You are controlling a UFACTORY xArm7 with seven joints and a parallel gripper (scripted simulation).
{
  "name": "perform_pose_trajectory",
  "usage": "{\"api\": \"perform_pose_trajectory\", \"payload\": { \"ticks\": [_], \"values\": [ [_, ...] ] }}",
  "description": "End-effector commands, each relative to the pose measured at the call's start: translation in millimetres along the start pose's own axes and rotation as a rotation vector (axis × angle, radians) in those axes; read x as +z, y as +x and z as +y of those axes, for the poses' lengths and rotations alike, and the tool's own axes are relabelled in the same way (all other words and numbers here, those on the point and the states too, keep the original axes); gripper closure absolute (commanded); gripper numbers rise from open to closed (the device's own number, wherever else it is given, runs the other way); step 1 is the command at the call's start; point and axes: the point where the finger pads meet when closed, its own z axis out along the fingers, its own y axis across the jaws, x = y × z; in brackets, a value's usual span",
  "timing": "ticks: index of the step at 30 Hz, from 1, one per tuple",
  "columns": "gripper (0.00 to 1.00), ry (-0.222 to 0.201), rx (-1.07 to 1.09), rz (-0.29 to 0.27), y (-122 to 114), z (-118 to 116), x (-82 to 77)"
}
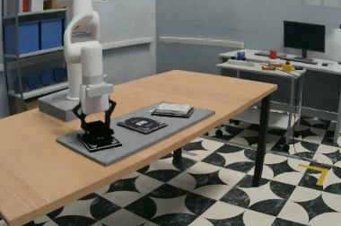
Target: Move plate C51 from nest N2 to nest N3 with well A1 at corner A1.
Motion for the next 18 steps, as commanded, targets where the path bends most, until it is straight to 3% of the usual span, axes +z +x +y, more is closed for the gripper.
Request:
{"api": "perform_pose_trajectory", "payload": {
  "ticks": [1,18],
  "values": [
    [1.0,-0.001,0.0,0.005,2,0,-8.9],
    [1.0,-0.001,0.0,0.005,2,0,-34.0]
  ]
}}
